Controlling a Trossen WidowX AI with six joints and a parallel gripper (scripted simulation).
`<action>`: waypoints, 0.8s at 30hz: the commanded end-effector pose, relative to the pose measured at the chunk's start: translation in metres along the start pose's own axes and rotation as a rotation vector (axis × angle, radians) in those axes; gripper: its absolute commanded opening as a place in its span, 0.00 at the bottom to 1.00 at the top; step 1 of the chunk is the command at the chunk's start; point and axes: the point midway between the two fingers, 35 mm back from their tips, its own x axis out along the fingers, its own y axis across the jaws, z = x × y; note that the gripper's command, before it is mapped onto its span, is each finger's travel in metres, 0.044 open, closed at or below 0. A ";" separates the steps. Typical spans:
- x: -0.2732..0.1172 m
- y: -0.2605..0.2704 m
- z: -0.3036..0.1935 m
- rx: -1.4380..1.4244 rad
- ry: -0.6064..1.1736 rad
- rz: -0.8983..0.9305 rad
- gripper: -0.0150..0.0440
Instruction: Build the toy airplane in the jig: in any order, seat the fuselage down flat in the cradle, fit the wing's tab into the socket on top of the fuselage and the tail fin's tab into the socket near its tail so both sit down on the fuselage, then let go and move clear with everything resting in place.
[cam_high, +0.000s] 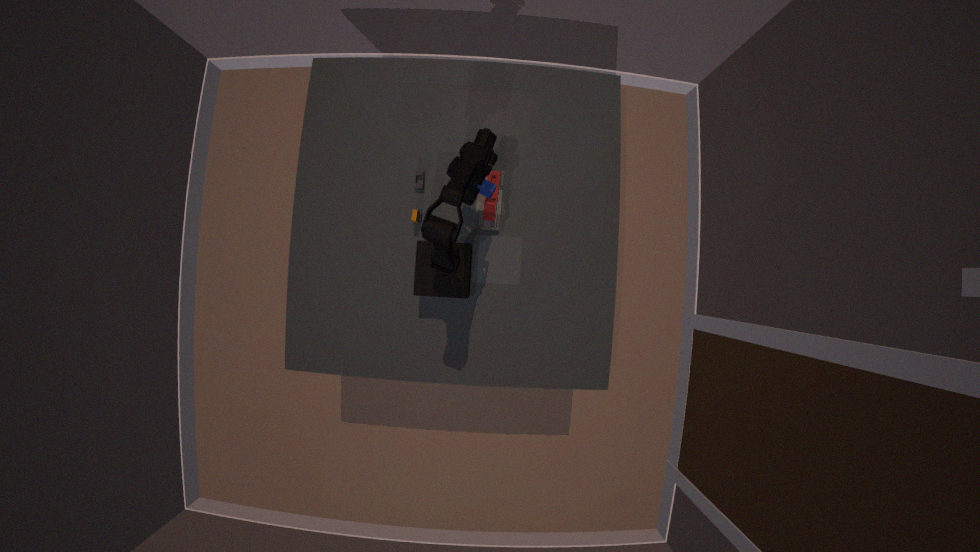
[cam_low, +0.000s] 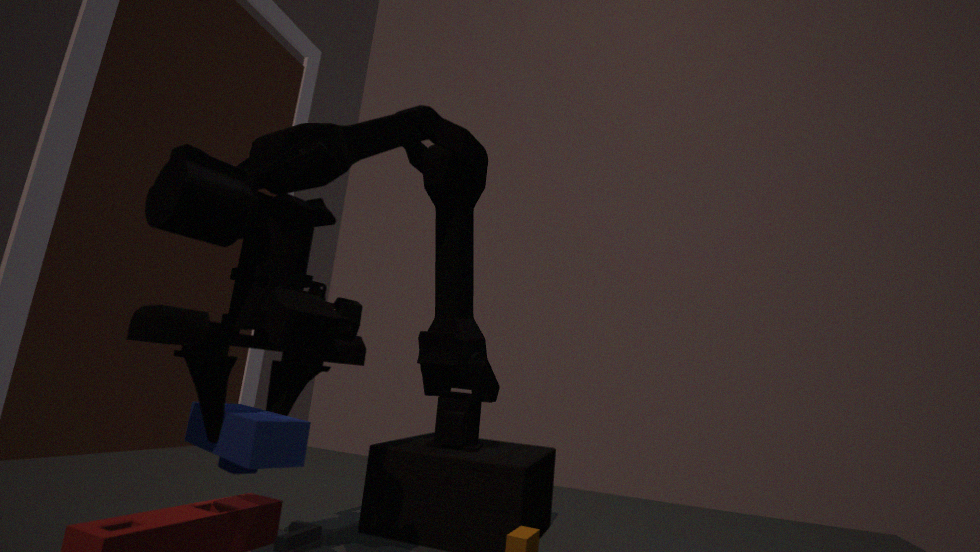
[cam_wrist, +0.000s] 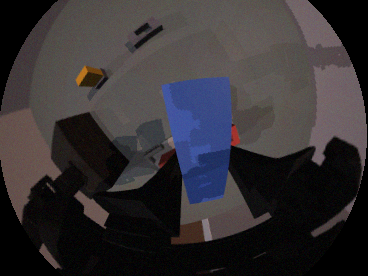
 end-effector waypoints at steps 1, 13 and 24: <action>0.001 0.002 -0.012 -0.072 -0.005 -0.007 0.25; 0.007 0.010 -0.050 -0.267 -0.001 -0.007 0.25; 0.010 0.015 -0.066 -0.356 0.001 -0.007 0.43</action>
